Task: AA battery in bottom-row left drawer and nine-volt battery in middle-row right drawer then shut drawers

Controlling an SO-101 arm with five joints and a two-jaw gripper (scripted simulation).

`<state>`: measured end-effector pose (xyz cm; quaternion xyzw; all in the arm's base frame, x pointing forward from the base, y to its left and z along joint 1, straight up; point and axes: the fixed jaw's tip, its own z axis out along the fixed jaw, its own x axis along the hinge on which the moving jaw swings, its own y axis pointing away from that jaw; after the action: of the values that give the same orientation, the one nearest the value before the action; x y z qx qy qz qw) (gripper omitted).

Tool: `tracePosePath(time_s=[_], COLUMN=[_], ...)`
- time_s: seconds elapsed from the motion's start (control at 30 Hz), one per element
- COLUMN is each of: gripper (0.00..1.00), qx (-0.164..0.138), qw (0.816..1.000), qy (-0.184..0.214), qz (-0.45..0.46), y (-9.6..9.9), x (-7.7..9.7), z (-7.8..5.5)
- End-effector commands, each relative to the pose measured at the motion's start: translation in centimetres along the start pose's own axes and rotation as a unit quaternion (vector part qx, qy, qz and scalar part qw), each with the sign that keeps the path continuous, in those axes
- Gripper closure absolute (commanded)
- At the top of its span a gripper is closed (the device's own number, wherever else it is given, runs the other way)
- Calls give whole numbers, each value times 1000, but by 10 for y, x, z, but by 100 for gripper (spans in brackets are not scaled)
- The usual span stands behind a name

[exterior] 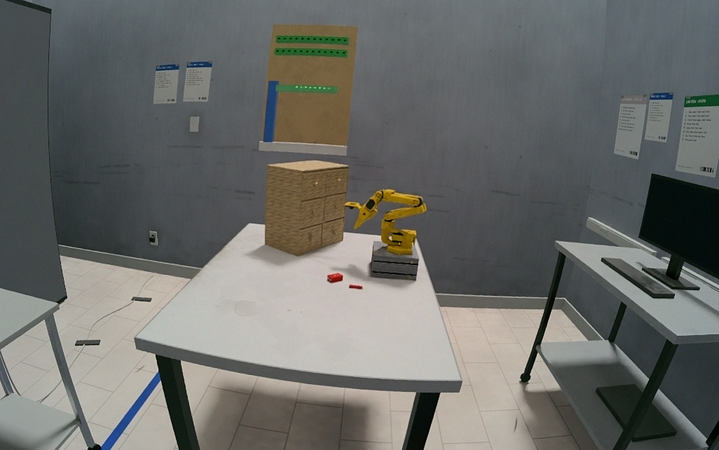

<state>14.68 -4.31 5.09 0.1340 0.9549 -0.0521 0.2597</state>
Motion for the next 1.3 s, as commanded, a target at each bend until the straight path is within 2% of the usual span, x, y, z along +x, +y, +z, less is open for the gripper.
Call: tracePosePath(time_s=[0.0, 0.37, 0.47, 0.87, 0.93, 1.27], gripper=[79, 79, 79, 79, 79, 79], qx=[1, 1, 15, 103, 103, 207], qw=[1000, 1000, 1000, 983, 983, 949], qy=[9, 9, -25, -145, -145, -222], qz=[9, 9, 0, -46, -46, -91], y=[-1, -1, -9, -50, -50, -92], x=[4, 4, -8, -54, -54, -84], z=[2, 2, 2, -3, -3, -18])
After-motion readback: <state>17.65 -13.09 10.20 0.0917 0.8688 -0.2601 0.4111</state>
